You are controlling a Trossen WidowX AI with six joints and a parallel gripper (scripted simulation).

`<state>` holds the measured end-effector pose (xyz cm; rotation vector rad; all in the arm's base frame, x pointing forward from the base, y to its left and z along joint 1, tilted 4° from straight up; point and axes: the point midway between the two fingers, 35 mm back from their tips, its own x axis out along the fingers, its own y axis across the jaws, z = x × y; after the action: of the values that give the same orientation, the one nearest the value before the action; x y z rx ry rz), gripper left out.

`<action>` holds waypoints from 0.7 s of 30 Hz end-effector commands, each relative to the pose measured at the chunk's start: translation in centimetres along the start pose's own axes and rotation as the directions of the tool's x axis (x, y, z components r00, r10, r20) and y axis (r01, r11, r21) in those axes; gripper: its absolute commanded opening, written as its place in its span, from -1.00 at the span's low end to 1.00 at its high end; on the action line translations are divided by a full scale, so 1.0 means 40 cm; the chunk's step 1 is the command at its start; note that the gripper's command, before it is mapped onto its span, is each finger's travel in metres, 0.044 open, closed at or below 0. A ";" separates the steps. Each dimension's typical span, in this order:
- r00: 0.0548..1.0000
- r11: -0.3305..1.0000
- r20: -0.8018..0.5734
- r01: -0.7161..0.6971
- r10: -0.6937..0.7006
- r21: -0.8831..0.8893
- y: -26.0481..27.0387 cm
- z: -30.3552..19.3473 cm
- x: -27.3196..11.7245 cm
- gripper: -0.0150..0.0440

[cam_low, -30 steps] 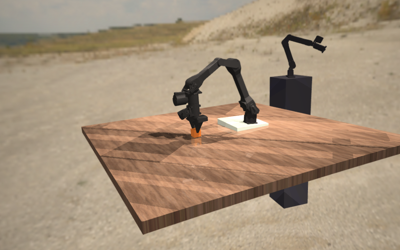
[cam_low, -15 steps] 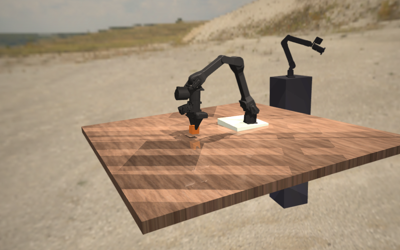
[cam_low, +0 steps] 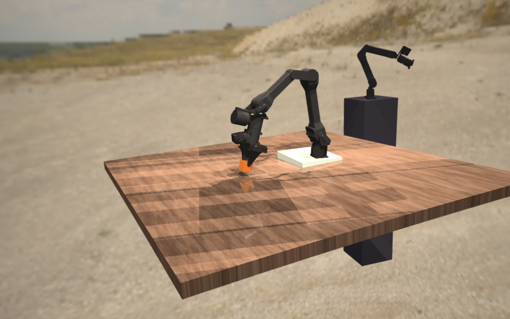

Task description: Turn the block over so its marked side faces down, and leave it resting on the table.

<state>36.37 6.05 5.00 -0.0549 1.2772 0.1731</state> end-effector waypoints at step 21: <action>0.955 1.000 0.295 0.001 -0.002 0.005 0.000 -0.002 0.023 -0.49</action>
<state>36.40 6.13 4.64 -0.0288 1.0065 0.1757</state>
